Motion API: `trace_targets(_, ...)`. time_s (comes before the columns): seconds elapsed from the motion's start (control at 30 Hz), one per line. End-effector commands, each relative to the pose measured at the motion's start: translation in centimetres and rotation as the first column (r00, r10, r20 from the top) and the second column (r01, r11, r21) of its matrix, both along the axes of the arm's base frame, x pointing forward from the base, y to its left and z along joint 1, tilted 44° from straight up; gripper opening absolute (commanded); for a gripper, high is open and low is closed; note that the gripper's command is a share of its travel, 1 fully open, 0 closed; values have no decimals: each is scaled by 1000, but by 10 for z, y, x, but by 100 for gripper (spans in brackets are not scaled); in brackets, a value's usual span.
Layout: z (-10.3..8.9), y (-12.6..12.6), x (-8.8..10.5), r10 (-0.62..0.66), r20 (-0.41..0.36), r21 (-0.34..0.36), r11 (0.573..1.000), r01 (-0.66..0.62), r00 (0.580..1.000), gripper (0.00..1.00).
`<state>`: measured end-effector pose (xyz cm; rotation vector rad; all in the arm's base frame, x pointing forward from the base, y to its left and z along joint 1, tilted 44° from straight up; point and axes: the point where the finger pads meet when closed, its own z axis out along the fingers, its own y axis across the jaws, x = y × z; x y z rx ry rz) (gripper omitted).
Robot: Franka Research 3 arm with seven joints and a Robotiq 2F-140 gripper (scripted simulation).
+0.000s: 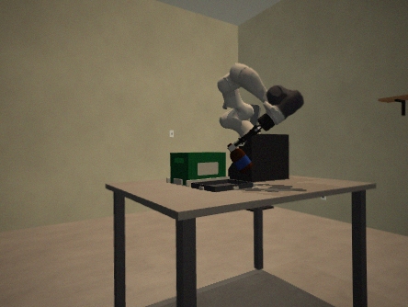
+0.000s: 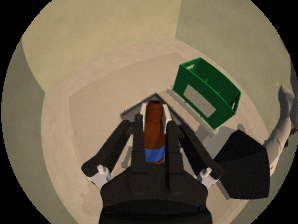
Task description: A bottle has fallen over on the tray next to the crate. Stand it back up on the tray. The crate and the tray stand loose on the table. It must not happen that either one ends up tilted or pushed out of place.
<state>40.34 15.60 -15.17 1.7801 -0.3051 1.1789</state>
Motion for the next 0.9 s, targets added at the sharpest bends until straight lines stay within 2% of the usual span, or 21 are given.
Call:
trace_targets(0.0,4,2,3,10,23,-7,1000,-10,1000,0)
trace_targets(0.43,3,2,2,56,63,-57,997,-53,996,0)
trace_targets(0.87,3,2,2,65,70,-66,996,-60,995,0)
